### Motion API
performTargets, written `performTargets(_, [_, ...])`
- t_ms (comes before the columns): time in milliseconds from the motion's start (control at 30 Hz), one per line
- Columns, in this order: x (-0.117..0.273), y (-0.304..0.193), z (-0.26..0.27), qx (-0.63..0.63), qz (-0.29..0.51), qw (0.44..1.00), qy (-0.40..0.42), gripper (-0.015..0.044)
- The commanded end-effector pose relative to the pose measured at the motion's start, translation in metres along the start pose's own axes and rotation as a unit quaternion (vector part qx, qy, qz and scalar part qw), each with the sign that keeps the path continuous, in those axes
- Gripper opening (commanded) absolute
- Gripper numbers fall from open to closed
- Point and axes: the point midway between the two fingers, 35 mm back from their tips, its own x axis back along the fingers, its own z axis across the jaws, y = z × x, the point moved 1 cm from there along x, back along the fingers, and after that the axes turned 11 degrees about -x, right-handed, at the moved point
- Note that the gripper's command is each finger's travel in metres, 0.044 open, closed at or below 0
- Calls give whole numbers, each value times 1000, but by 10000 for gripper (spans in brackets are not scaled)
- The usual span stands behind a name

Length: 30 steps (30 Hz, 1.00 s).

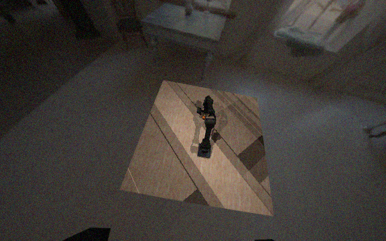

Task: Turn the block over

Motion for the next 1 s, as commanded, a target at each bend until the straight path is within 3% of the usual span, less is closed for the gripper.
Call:
performTargets(0, [-14,-2,0,1,6,1000,2,440])
performTargets(867, [-46,-2,1,1,6,1000,2,440])
performTargets(967, [-46,-2,1,1,6,1000,2,361])
